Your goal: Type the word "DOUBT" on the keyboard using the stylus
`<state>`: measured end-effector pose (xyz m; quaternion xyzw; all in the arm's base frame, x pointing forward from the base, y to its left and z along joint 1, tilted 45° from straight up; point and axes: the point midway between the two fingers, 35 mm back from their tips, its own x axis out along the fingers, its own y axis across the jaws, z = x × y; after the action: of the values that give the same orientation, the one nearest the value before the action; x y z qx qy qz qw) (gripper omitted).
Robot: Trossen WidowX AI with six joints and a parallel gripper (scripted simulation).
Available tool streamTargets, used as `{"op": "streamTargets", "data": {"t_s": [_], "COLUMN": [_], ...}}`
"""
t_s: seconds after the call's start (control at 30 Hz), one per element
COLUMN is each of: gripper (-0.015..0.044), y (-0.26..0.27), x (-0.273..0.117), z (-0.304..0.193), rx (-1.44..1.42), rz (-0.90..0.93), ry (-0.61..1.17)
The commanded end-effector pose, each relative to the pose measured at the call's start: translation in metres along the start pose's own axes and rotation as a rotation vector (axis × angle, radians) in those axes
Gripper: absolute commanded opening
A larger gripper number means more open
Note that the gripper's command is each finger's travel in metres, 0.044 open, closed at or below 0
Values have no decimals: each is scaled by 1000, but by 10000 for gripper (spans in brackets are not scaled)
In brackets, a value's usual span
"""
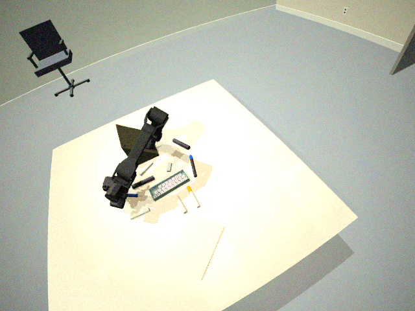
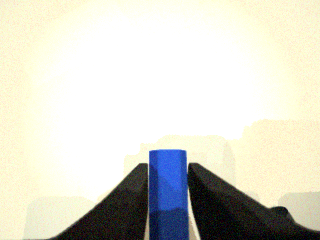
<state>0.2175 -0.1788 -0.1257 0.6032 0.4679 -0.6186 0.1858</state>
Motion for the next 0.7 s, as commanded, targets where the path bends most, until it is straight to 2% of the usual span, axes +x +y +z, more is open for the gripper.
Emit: {"op": "streamTargets", "data": {"t_s": [0.0,0.47,0.67], "gripper": [0,0,150], "y": [-1,-2,-2], "x": [7,21,19], "z": [-4,-12,-11], "rx": [5,4,-1], "rz": [-1,-1,-3], "ry": [4,5,1]}}
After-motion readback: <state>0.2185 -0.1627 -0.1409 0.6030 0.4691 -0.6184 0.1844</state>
